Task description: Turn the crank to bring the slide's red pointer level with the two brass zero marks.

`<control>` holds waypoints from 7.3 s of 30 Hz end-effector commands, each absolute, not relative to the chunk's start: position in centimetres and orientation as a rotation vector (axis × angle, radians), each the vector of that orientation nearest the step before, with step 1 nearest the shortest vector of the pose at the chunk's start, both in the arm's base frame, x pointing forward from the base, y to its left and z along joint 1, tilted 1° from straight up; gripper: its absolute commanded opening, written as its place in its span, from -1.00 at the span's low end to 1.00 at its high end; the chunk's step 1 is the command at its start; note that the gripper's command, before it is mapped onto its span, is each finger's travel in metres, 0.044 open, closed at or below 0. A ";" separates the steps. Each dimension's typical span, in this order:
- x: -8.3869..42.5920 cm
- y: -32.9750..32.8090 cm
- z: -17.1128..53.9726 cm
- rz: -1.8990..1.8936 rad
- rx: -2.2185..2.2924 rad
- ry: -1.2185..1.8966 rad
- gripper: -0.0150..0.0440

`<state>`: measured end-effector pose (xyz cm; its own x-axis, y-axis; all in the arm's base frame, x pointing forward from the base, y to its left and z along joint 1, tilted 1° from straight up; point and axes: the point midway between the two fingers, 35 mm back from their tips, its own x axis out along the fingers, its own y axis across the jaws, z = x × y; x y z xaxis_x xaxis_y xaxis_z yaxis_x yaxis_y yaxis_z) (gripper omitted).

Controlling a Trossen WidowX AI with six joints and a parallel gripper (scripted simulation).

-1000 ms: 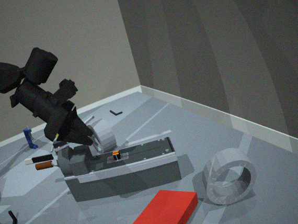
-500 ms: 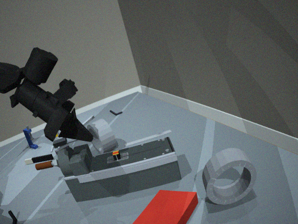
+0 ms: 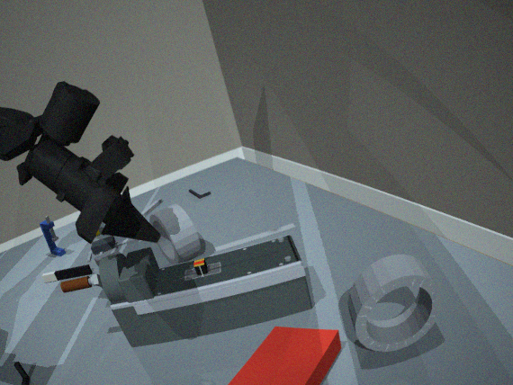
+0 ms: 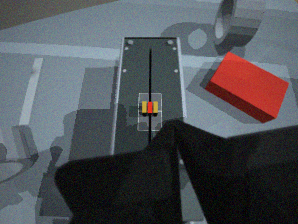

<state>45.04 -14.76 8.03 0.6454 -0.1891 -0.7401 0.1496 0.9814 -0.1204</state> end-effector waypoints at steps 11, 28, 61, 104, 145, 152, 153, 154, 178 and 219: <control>45.0 -14.8 8.0 -0.193 -0.050 0.848 -0.05; 45.0 -14.8 8.0 -0.193 -0.050 0.848 0.64; 45.0 -14.8 8.0 -0.192 -0.049 0.848 -0.49; 45.0 -14.8 8.0 -0.192 -0.049 0.848 -0.49; 45.0 -14.7 8.0 -0.192 -0.049 0.848 0.38; 45.0 -14.7 8.0 -0.192 -0.049 0.848 -0.25; 45.0 -14.7 8.0 -0.192 -0.049 0.848 -0.33; 45.0 -14.7 8.0 -0.192 -0.049 0.848 -0.42; 45.0 -14.7 8.0 -0.191 -0.048 0.848 -0.40; 45.0 -14.7 8.0 -0.191 -0.048 0.848 -0.49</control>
